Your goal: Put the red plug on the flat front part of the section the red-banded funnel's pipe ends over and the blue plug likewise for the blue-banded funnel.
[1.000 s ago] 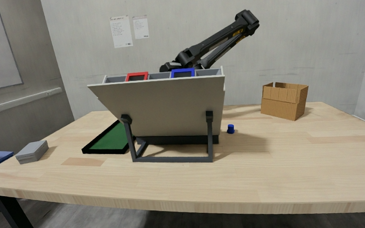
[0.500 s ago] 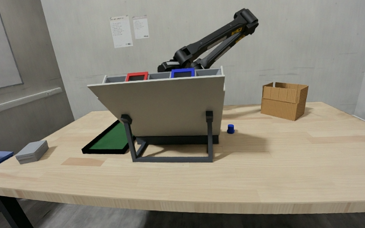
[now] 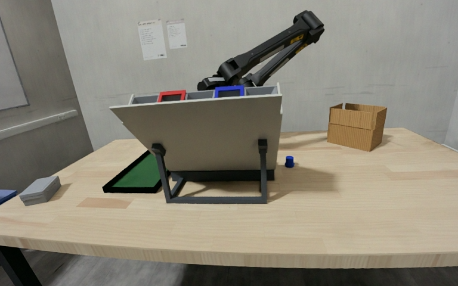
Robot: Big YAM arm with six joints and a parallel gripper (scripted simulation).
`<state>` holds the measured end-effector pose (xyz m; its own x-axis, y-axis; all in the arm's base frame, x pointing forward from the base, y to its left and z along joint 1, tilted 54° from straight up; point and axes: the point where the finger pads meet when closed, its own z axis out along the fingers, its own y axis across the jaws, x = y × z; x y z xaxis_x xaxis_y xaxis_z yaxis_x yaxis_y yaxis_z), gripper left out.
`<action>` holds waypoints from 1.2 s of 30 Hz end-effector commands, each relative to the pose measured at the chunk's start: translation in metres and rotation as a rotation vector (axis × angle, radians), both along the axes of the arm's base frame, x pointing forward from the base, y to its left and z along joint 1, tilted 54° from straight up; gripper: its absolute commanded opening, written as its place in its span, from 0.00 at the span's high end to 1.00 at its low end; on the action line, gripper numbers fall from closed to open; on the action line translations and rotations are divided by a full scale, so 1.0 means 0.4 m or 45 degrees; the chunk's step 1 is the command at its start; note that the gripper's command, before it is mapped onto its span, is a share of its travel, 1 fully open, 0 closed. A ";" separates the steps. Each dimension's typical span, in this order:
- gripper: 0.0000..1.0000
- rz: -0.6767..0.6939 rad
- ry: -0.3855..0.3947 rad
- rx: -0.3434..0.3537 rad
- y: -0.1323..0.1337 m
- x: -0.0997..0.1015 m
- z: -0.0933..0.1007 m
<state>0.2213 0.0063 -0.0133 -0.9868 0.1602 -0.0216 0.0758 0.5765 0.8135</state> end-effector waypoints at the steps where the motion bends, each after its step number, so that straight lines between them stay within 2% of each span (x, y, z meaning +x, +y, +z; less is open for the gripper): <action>1: 0.41 -0.008 -0.029 -0.018 -0.031 0.040 0.005; 20: 0.41 0.009 -0.051 -0.032 -0.030 0.039 0.005; 36: 0.41 -0.003 -0.018 -0.013 -0.031 0.039 0.005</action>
<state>0.2206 0.0064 -0.0134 -0.9875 0.1569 -0.0124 0.0809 0.5732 0.8154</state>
